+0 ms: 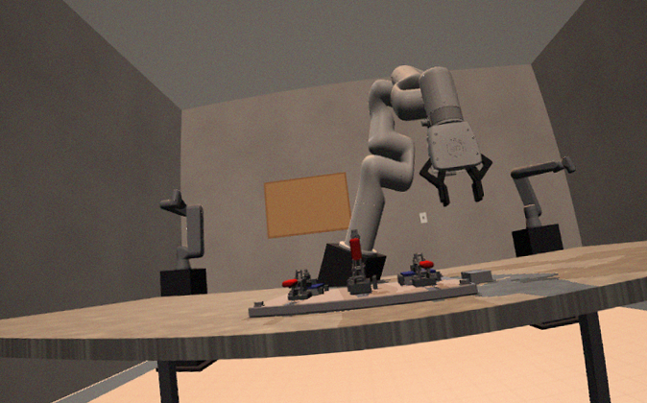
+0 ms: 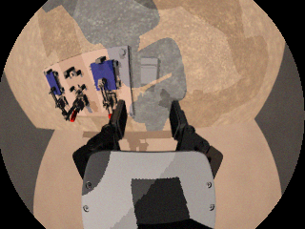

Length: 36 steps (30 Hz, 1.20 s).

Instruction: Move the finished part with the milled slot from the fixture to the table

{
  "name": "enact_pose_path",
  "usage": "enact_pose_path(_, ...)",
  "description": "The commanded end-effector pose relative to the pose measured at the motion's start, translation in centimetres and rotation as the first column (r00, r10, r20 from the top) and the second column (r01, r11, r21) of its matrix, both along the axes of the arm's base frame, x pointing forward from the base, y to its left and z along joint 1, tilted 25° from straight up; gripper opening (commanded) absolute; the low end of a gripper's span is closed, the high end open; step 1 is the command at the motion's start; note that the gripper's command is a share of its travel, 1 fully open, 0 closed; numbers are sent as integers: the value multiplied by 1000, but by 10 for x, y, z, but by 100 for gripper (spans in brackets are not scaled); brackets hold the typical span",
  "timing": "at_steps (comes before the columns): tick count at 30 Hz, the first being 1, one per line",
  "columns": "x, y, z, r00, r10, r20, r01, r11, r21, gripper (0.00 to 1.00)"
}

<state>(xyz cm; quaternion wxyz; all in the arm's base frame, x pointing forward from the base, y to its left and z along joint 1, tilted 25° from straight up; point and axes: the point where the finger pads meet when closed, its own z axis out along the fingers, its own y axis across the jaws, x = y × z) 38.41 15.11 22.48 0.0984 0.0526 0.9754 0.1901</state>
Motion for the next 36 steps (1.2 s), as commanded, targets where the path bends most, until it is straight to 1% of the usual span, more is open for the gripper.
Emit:
enact_pose_path(1,-2,-5,14,1000,0,5,0,1000,1,69)
enact_pose_path(10,-6,-13,34,1000,0,5,0,1000,1,69)
enact_pose_path(18,-7,-14,37,1000,0,5,0,1000,1,69)
enact_pose_path(36,-7,-14,37,1000,0,5,0,1000,1,69)
